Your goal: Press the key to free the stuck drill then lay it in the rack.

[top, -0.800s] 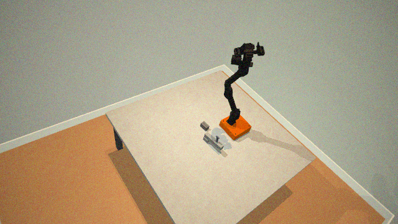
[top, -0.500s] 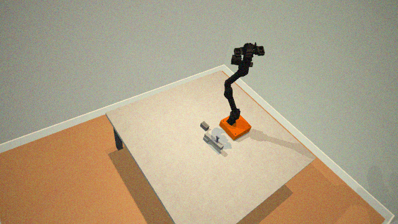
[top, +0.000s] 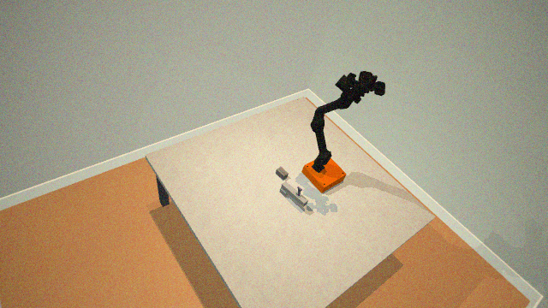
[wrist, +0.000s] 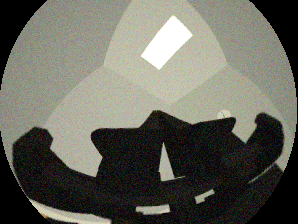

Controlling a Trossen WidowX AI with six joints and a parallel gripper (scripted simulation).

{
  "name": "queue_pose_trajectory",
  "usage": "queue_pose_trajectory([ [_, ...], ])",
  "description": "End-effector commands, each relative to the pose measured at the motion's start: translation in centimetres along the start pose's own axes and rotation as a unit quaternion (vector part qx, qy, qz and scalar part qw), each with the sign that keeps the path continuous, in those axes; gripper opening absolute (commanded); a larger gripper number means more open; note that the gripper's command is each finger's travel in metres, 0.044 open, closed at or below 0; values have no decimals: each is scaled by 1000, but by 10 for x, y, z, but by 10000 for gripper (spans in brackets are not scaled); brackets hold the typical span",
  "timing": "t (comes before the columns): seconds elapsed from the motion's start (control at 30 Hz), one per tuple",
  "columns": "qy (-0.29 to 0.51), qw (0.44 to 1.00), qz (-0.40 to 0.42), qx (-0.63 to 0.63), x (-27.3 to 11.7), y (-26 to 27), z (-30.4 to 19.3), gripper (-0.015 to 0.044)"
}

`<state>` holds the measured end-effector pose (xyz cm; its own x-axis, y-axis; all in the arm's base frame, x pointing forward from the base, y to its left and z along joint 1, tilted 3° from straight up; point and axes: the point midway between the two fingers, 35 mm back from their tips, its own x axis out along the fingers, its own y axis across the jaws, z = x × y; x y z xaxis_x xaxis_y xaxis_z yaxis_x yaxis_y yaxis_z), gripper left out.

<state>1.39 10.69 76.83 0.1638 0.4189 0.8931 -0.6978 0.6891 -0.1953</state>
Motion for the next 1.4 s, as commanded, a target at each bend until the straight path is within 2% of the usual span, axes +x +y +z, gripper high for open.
queue_pose_trajectory([
  [0.0,43,998,40,-22,1,32,-33,0],
  [0.4,245,959,125,-65,-22,91,-182,0],
  [0.8,457,879,116,-69,-91,71,-327,0],
  [1.1,662,748,45,-31,-204,21,-426,0],
  [1.37,804,590,-74,25,-326,-32,-463,0],
])
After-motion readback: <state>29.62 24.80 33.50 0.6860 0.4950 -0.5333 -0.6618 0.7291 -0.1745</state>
